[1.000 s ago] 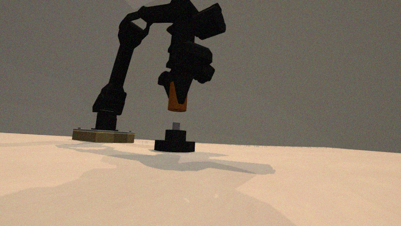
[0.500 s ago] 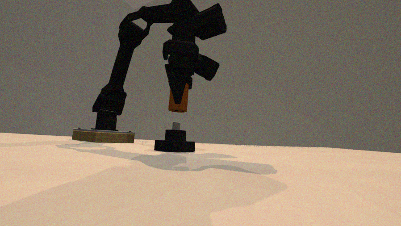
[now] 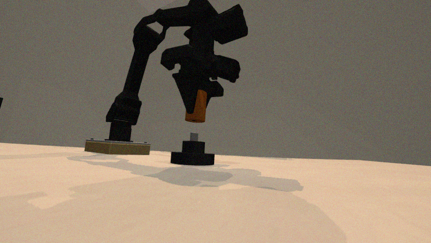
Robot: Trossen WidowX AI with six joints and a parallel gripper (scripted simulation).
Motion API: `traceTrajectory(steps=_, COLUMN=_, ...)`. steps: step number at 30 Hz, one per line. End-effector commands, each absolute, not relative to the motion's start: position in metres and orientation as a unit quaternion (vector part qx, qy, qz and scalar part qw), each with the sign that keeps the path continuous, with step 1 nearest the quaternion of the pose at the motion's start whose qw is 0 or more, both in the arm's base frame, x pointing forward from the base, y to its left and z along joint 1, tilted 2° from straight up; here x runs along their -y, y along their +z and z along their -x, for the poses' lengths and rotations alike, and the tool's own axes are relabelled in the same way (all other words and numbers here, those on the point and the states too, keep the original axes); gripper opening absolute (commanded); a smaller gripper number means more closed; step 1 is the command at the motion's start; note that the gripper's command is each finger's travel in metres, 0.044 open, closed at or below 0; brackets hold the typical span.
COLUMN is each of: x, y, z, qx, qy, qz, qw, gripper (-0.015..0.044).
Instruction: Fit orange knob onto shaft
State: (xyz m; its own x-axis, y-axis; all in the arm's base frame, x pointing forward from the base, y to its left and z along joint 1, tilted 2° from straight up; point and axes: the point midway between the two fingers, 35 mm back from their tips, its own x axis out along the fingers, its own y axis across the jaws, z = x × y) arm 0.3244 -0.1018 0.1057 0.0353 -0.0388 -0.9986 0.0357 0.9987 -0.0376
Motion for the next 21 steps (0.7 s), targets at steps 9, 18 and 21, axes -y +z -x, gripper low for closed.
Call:
traceTrajectory(steps=9, x=0.1015, y=0.1071, z=-0.3265, qx=-0.678, qy=-0.138, qz=-0.118, qw=0.712, gripper=0.0)
traceTrajectory(steps=18, x=0.1009, y=0.1069, z=-0.325, qx=-0.655, qy=-0.224, qz=-0.208, qw=0.691, gripper=0.0)
traceTrajectory(steps=21, x=0.1009, y=0.1069, z=-0.3247, qx=-0.645, qy=-0.251, qz=-0.236, qw=0.682, gripper=0.0)
